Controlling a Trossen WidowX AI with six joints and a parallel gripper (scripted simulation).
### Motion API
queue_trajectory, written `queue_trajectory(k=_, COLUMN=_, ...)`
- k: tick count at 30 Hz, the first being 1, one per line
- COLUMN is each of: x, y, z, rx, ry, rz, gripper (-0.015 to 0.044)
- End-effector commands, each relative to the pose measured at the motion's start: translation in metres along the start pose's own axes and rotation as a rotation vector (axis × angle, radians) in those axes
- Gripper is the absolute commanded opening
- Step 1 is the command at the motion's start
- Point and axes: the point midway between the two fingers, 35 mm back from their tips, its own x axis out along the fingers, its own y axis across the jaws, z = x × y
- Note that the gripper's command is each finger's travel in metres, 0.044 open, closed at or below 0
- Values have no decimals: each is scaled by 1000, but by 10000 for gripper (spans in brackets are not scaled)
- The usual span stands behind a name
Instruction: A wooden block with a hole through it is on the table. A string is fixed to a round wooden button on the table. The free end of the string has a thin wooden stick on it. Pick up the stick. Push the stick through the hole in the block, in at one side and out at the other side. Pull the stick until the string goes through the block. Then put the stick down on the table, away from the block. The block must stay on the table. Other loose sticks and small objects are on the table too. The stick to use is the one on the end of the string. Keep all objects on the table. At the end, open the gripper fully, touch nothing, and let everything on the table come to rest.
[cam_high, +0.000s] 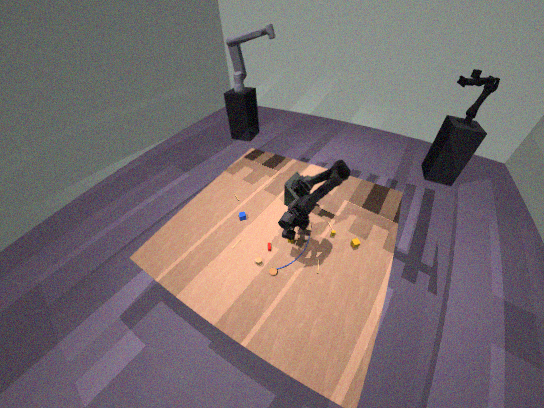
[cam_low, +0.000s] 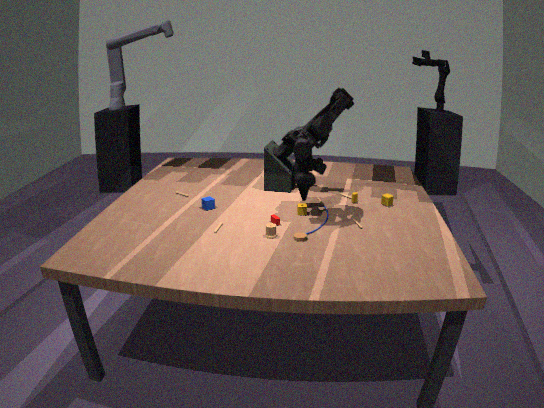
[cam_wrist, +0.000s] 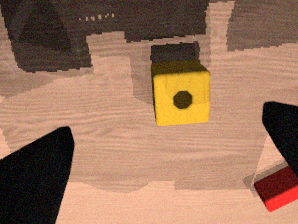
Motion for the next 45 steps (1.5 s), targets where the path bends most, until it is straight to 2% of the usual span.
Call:
queue_trajectory(k=1, x=-3, y=-3, z=1, rx=330, ry=-3, rz=-4, gripper=440)
queue_trajectory(k=14, x=-10, y=-7, z=-1, rx=1609, ry=-5, rz=-2, gripper=440)
queue_trajectory(k=41, x=-18, y=-11, z=-3, rx=3159, ry=-7, rz=3, gripper=440)
queue_trajectory(k=45, x=-18, y=-11, z=-3, rx=3183, ry=-7, rz=3, gripper=440)
